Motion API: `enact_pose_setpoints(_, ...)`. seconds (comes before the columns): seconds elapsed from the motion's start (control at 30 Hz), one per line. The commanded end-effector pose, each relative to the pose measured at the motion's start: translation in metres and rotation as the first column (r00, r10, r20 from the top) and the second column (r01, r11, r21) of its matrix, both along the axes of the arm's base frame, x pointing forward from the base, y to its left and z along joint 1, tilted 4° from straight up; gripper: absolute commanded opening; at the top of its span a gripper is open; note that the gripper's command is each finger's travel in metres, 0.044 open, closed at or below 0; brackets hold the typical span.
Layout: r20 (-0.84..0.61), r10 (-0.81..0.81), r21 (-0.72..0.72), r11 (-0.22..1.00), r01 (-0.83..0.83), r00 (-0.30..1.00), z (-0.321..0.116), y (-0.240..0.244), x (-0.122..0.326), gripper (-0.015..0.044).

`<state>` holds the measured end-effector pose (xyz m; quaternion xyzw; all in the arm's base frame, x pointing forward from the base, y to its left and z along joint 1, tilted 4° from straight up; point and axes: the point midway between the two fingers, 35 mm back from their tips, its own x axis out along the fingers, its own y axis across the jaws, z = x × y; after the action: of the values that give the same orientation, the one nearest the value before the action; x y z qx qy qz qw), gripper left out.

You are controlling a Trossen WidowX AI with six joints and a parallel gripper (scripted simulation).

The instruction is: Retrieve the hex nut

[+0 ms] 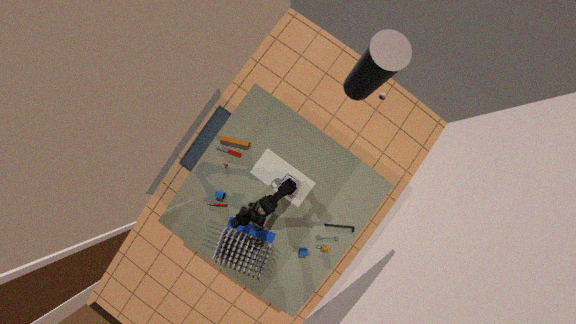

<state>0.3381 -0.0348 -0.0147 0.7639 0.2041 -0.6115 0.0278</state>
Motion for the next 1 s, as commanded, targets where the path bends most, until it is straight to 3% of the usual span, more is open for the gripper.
enact_pose_setpoints(0.0,0.008,-0.005,-0.002,1.0,0.005,1.0,0.003,0.0,0.005,0.0)
enact_pose_setpoints(0.97,0.01,-0.005,-0.002,1.0,0.005,1.0,0.002,0.007,0.024,0.0)
